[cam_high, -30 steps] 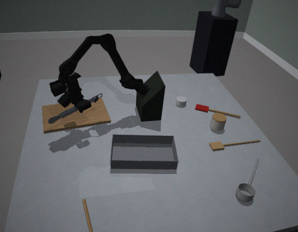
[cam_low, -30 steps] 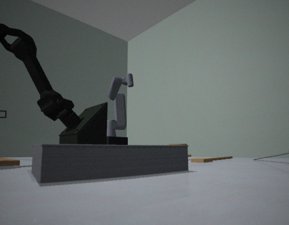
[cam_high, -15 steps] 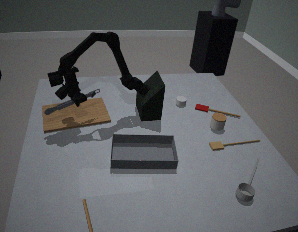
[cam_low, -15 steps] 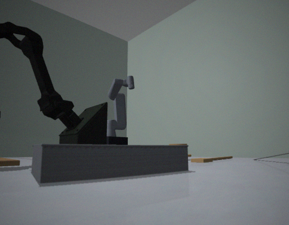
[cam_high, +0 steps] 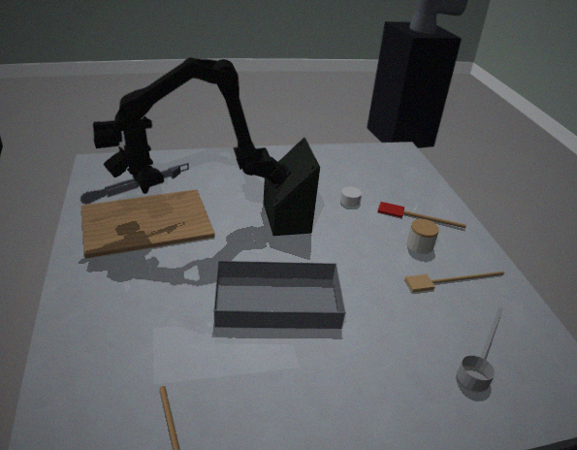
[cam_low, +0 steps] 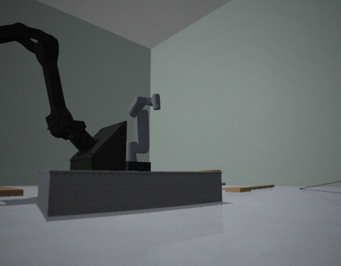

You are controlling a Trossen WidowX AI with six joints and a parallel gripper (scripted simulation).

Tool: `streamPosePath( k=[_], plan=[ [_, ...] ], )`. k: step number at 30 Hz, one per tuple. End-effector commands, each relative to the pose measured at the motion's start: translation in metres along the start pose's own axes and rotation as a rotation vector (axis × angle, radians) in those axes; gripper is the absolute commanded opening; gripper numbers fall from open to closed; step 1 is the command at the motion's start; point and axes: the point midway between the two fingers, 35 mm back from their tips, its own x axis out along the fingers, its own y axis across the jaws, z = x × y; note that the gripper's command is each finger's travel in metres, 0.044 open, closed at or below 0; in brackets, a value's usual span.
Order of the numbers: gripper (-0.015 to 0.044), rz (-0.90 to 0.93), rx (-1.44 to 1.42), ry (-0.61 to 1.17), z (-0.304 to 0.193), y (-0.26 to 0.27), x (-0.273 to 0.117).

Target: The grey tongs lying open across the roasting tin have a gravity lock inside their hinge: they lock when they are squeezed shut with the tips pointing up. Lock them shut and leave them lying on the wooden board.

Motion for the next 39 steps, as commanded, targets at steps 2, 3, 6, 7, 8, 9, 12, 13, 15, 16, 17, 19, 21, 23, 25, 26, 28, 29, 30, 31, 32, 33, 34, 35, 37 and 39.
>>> streamPosePath(
  k=[2,3,6,7,8,9,12,13,15,16,17,19,21,23,25,26,28,29,30,31,32,33,34,35,37,39],
  plan=[
    [-0.015,-0.023,-0.004,-0.044,0.0,-0.013,-0.012],
    [-0.015,-0.025,-0.004,-0.047,0.0,-0.015,-0.013],
    [-0.015,-0.026,-0.004,-0.047,0.0,-0.015,-0.013],
    [-0.015,-0.026,-0.004,-0.047,0.0,-0.015,-0.013],
    [-0.015,-0.026,-0.004,-0.047,0.0,-0.015,-0.013],
    [-0.015,-0.026,-0.004,-0.047,0.0,-0.015,-0.013],
    [-0.015,-0.026,0.001,-0.057,0.0,-0.015,-0.013],
    [-0.015,-0.025,0.006,-0.067,0.0,-0.016,-0.012],
    [-0.015,-0.024,0.02,-0.096,0.001,-0.016,-0.011],
    [-0.015,-0.023,0.029,-0.115,0.002,-0.017,-0.01],
    [-0.015,-0.022,0.039,-0.135,0.003,-0.018,-0.009],
    [-0.015,-0.021,0.057,-0.175,0.004,-0.019,-0.007],
    [-0.015,-0.02,0.073,-0.215,0.005,-0.02,-0.006],
    [-0.015,-0.018,0.087,-0.255,0.006,-0.022,-0.005],
    [-0.015,-0.018,0.1,-0.295,0.007,-0.023,-0.004],
    [-0.015,-0.017,0.105,-0.314,0.007,-0.024,-0.004],
    [-0.015,-0.017,0.114,-0.354,0.008,-0.025,-0.003],
    [-0.015,-0.018,0.118,-0.372,0.007,-0.026,-0.003],
    [-0.015,-0.018,0.121,-0.391,0.007,-0.026,-0.003],
    [-0.015,-0.017,0.125,-0.411,0.007,-0.027,-0.003],
    [-0.015,-0.017,0.128,-0.43,0.007,-0.027,-0.003],
    [-0.015,-0.018,0.131,-0.447,0.007,-0.028,-0.003],
    [-0.015,-0.018,0.132,-0.466,0.007,-0.028,-0.003],
    [-0.015,-0.018,0.133,-0.484,0.007,-0.029,-0.003],
    [-0.015,-0.017,0.134,-0.521,0.006,-0.029,-0.004],
    [-0.015,-0.018,0.133,-0.556,0.005,-0.03,-0.004]
  ],
)
